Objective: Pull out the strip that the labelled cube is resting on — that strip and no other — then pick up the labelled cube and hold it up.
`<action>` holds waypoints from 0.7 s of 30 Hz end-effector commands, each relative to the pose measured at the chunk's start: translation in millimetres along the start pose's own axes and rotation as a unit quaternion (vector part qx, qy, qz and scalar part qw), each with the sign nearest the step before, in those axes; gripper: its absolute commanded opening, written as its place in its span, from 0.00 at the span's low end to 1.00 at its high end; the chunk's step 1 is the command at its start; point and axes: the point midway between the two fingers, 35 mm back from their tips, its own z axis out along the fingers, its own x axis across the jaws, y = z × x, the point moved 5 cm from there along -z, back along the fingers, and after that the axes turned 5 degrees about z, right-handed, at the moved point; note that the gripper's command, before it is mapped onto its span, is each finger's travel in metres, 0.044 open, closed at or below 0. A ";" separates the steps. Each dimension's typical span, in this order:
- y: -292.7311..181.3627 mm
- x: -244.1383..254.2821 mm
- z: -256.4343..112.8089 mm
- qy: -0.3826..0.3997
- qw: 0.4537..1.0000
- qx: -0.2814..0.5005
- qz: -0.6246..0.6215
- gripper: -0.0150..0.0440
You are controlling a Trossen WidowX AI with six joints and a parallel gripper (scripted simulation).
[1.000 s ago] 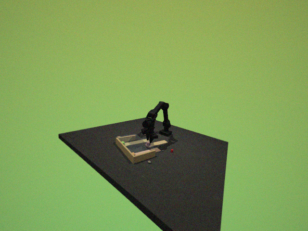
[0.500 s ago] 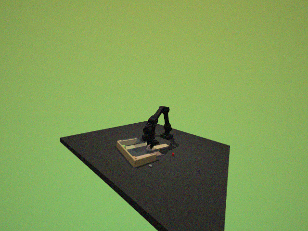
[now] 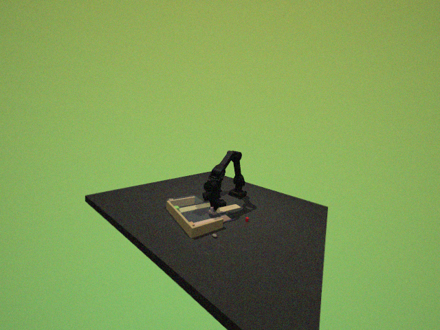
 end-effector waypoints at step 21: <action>-48.7 -35.8 -41.6 0.000 1.000 0.002 -0.002 0.25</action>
